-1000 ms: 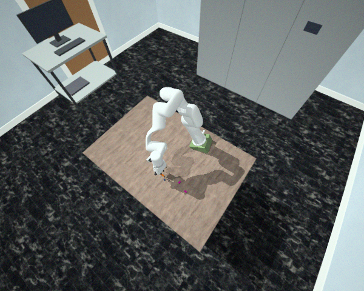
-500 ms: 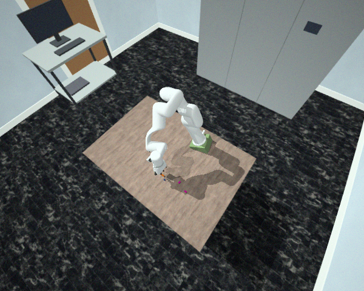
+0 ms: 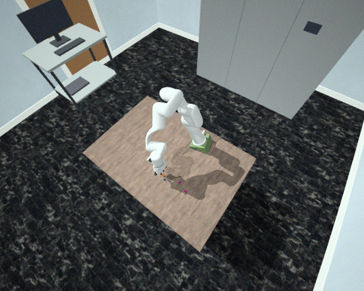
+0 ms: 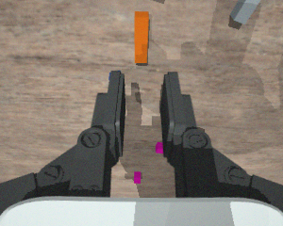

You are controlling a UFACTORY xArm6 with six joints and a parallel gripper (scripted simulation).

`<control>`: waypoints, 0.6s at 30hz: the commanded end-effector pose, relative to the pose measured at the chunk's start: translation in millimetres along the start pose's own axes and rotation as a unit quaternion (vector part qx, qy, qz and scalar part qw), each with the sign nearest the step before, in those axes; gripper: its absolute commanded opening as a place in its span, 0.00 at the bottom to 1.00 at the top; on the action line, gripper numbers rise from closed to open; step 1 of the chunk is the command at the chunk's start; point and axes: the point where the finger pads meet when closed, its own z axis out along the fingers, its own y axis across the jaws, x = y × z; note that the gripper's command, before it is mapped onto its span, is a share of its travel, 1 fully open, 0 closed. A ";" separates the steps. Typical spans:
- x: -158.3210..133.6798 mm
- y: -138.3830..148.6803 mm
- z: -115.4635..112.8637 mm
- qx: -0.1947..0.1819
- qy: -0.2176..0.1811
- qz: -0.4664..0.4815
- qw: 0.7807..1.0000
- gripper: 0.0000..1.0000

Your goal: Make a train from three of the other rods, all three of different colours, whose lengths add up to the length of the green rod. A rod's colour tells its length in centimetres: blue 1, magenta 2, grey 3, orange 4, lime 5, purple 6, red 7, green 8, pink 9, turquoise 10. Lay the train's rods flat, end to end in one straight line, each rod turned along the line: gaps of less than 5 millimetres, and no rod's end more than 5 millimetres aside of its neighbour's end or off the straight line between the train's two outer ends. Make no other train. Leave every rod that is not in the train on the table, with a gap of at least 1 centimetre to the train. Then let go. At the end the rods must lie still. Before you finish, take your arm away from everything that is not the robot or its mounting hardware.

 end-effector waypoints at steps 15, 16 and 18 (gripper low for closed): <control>0.2 -1.4 13.3 0.002 0.000 0.000 1.000 0.24; 0.2 -1.4 13.3 0.002 0.000 0.000 1.000 0.24; 0.2 -1.5 14.9 0.002 0.000 0.000 1.000 0.24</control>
